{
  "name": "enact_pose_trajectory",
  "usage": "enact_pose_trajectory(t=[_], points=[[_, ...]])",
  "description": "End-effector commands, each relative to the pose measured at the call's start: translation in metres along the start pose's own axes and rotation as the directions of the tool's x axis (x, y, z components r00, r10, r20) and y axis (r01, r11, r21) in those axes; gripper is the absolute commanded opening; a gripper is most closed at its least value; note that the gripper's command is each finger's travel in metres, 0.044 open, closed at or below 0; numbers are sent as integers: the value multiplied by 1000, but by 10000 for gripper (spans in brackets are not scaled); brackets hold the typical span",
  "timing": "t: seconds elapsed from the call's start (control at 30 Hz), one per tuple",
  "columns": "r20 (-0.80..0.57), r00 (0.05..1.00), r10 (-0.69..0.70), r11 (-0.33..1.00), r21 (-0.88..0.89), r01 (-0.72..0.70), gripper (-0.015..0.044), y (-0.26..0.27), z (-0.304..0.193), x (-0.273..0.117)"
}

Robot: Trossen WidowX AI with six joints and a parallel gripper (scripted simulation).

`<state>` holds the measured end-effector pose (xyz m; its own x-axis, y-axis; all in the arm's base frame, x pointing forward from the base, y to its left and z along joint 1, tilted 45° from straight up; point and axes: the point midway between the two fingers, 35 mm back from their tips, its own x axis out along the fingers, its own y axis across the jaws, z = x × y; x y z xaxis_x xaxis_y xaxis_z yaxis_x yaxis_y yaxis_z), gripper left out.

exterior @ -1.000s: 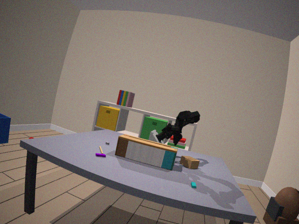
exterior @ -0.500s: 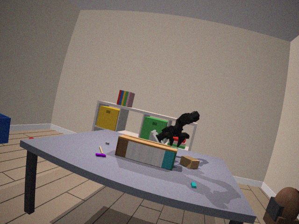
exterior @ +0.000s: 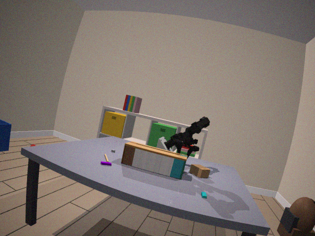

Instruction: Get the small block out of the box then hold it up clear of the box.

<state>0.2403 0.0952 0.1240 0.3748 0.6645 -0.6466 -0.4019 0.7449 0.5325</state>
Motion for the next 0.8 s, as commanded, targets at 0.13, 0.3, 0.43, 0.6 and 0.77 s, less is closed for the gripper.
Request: enact_pose_trajectory(t=[0.13, 0.3, 0.43, 0.6, 0.77], points=[[-4, 1000, -14, 369, -930, 1, 285, 1, -13, 18], [1, 1000, -20, 28, -1000, 2, 285, 1, -15, 22], [11, 1000, -23, -250, -968, 5, 285, 1, -15, 24], [24, 999, -26, -569, -823, 5, 285, 1, -14, 27], [37, 999, -28, -816, -578, -1, 285, 1, -14, 30]])
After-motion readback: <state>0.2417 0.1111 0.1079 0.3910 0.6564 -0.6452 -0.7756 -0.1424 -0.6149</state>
